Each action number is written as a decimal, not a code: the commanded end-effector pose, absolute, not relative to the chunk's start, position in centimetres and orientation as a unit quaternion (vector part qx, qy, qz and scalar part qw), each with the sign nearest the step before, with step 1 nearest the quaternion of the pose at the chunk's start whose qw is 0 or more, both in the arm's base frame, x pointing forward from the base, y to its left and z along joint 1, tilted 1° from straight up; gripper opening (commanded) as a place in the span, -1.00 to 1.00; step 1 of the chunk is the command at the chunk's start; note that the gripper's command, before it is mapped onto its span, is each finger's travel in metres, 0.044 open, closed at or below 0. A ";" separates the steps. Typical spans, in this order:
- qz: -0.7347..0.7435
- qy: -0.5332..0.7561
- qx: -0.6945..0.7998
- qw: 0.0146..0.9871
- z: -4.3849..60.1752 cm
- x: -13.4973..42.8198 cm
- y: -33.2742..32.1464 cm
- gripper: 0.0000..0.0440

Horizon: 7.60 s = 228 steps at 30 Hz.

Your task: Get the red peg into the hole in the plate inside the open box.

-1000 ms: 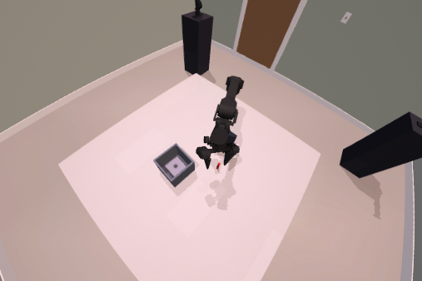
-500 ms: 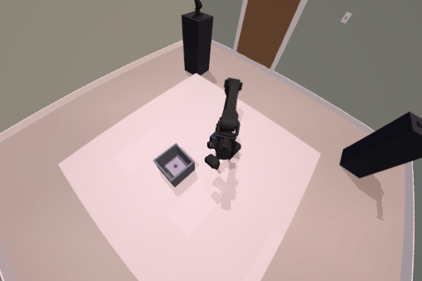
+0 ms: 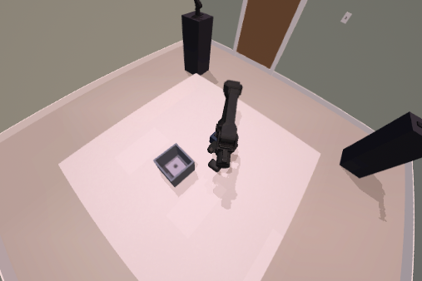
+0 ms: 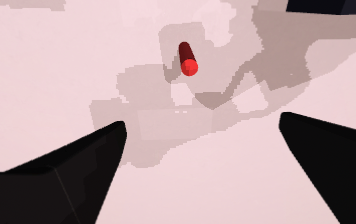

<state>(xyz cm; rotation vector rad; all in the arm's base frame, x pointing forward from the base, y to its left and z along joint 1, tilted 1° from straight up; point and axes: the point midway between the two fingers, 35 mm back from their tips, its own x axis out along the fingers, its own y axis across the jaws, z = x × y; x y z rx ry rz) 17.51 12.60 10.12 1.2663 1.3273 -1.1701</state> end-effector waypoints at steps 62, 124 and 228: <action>-0.409 0.550 0.489 0.540 2.9 20.8 13.6 -1.00; -0.416 0.463 0.490 0.611 14.1 29.2 -0.5 -1.00; -0.309 0.535 0.552 0.560 11.2 36.9 -11.0 -0.18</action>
